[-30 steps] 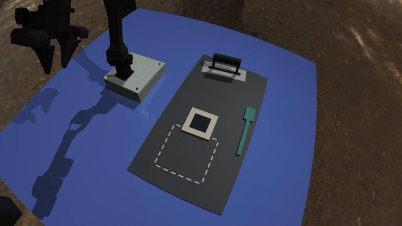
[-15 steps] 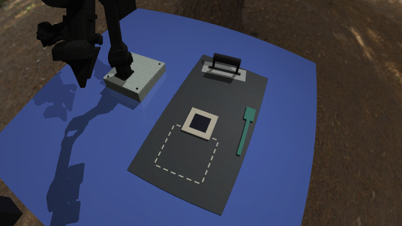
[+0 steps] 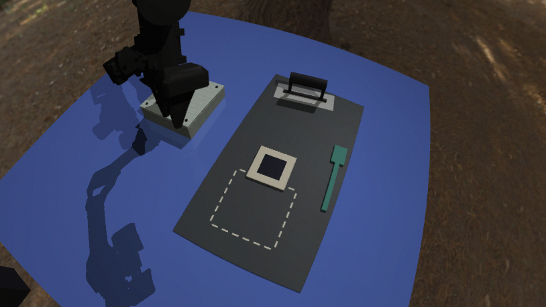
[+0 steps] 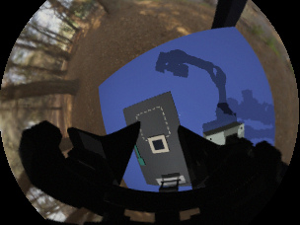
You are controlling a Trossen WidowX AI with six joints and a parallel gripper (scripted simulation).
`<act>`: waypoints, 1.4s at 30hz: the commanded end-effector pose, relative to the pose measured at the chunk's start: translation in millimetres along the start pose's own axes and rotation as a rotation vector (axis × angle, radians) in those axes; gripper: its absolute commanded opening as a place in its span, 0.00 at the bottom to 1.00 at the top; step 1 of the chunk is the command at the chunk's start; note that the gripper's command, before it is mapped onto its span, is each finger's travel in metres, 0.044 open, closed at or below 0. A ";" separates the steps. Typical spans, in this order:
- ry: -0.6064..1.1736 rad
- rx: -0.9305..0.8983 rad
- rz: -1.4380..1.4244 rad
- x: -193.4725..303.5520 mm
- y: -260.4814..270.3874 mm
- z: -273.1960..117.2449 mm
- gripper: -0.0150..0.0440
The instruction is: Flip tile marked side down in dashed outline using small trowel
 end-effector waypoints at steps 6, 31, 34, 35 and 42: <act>0.079 -0.014 -0.270 44.4 19.7 9.4 0.71; 0.273 -0.031 -1.012 200.8 35.2 27.1 0.71; 0.299 -0.034 -1.111 223.5 32.9 28.6 0.71; 0.308 -0.036 -1.144 231.2 31.7 29.1 0.71; 0.366 -0.046 -1.375 284.9 18.6 31.2 0.71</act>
Point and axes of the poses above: the point midway between the two fingers, 35 mm back from their tips, its own z axis out along the fingers, its own y axis across the jaws, x = y × z, the point moved 10 cm from there along -z, back along the fingers, and after that the axes turned 1 degree about z, right-handed, at the moved point
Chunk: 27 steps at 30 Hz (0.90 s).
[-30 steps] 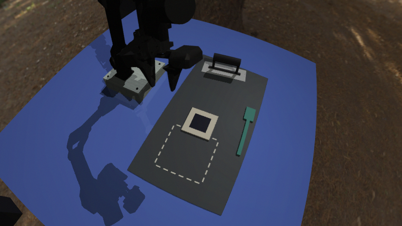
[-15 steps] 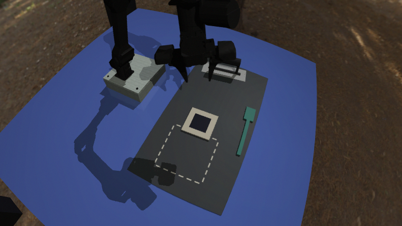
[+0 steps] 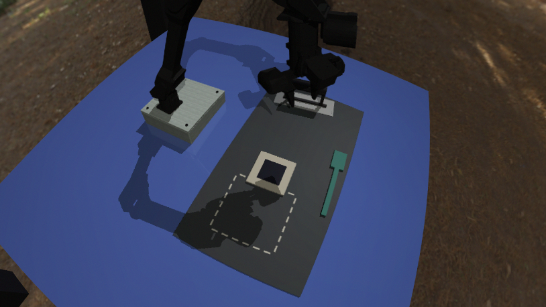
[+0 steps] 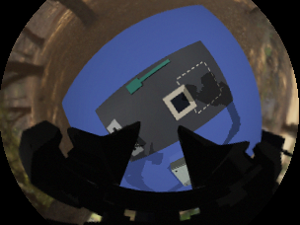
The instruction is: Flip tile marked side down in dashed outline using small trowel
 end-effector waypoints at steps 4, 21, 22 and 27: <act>0.049 -0.014 -0.213 27.5 41.1 14.9 0.71; 0.176 -0.035 -0.777 134.1 131.7 59.0 0.71; 0.183 -0.037 -0.810 141.7 135.9 61.6 0.71; 0.194 -0.038 -0.859 153.2 141.7 65.5 0.71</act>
Point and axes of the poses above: the point midway between the two fingers, 35 mm back from their tips, its own z axis out along the fingers, its own y axis across the jaws, x = y × z, the point moved 10 cm from there along -z, back along the fingers, and after that the axes turned 1 degree about z, right-handed, at the moved point
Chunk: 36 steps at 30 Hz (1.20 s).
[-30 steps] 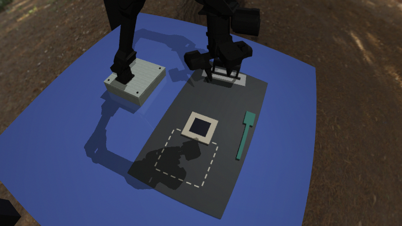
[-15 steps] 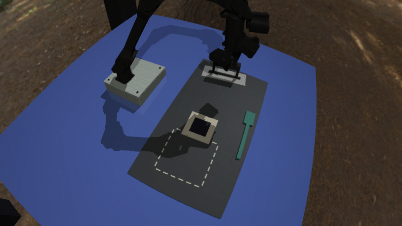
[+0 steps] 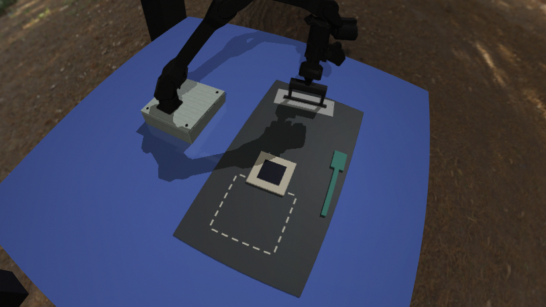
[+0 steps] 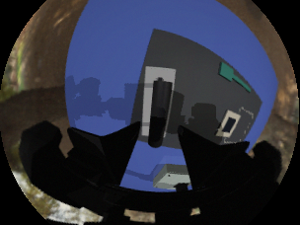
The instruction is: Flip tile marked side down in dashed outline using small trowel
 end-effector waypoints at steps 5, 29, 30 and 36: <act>-0.008 -0.005 -0.011 -1.7 0.6 4.3 0.71; -0.008 -0.005 -0.011 -2.5 1.1 41.2 0.71; -0.008 -0.005 -0.011 -2.5 1.1 41.2 0.67; -0.008 -0.005 -0.011 -2.5 1.1 41.2 0.50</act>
Point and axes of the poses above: the point midway between the two fingers, 35 mm back from their tips, its own z axis out along the fingers, its own y axis across the jaws, x = y × z, the point moved 10 cm from there along -z, back along the fingers, and after that the axes turned 1 degree about z, right-handed, at the moved point
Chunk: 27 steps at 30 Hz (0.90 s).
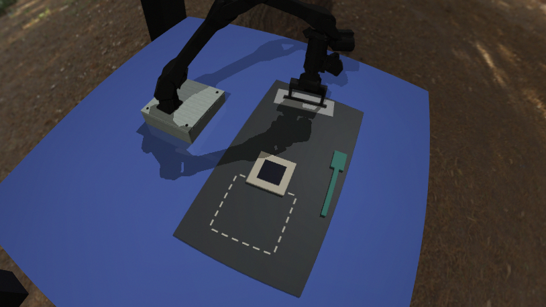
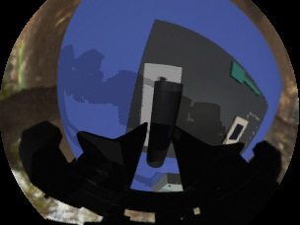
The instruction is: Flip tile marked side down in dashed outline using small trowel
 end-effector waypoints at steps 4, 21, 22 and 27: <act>-0.001 -0.002 -0.001 0.1 0.3 0.0 0.47; -0.001 -0.002 0.004 0.1 0.3 0.0 0.47; -0.001 -0.002 0.018 0.1 0.3 0.0 0.47; -0.001 -0.002 0.159 0.0 0.3 0.0 0.47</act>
Point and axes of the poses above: the point midway between the two fingers, 35 mm back from their tips, its own z axis out along the fingers, its own y axis across the jaws, x = y × z, the point moved 10 cm from there along -z, back along the fingers, and after that the axes turned 1 degree about z, right-handed, at the moved point
